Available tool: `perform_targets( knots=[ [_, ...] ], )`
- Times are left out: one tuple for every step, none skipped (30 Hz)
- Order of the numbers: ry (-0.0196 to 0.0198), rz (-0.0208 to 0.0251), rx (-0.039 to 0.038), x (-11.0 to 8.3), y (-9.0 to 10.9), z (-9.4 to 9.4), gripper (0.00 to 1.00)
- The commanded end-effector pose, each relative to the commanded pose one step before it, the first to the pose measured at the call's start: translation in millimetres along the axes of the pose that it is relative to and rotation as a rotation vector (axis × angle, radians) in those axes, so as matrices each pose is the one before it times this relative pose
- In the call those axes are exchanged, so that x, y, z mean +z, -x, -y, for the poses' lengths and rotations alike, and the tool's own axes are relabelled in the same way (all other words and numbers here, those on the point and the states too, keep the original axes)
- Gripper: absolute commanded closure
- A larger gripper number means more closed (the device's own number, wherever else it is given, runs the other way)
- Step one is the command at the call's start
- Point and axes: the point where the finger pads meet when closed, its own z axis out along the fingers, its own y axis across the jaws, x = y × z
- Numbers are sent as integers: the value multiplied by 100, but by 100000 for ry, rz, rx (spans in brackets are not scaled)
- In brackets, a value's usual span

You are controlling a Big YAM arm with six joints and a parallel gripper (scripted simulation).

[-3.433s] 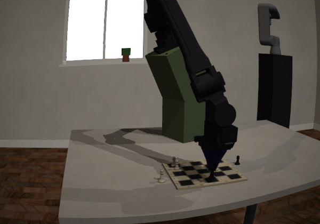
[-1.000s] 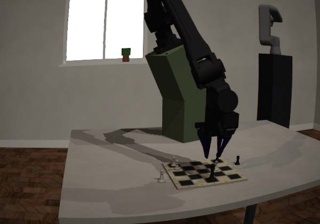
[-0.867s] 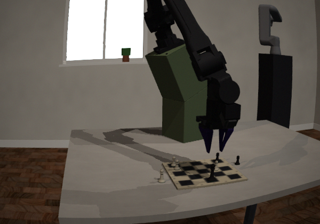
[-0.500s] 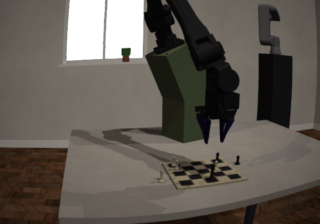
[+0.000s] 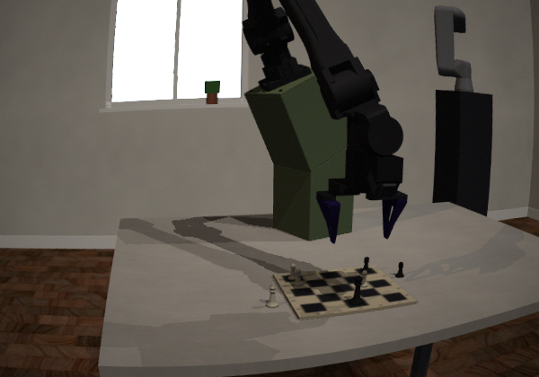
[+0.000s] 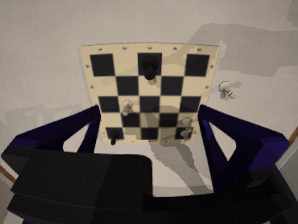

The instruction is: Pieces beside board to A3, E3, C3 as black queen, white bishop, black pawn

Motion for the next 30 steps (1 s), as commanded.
perform_targets(
  knots=[
    [122,-75,-221,-27,172,-698,0],
    [0,-1,0,0,0,0,0],
    [0,0,0,0,0,0,0],
    [0,0,0,0,0,0,0],
    [0,0,0,0,0,0,0],
    [0,0,0,0,0,0,0],
    [-179,44,2053,42,11,882,0],
    [116,3261,4600,-945,927,1626,0],
    [-16,90,4906,187,-66,1555,0],
    [-92,-49,7087,252,-125,2288,0],
    [0,0,0,0,0,0,0],
    [-208,25,8359,266,-144,2380,0],
    [0,0,0,-2,91,330,0],
    [56,1194,477,-116,777,9,0],
    [-416,-1070,7852,332,-756,2720,0],
    [6,75,29,-7,49,-1,0],
    [-346,106,6991,170,49,2308,0],
    [-267,166,4769,98,122,1570,0],
    [-136,91,2234,42,77,736,0],
    [-24,17,387,7,15,127,0],
    [0,0,0,0,0,0,0],
    [0,0,0,0,0,0,0],
    [743,-2128,-3850,850,-734,-1979,65],
    [-86,-690,-251,48,-407,34,65],
    [-175,-1396,-507,111,-907,74,65],
    [-61,-60,-24,6,-42,12,65],
    [7,490,176,-41,315,-15,65],
    [3,475,171,-40,305,-14,65],
    [24,481,174,-41,310,-18,65],
    [3,75,27,-6,48,-3,65]
  ],
)
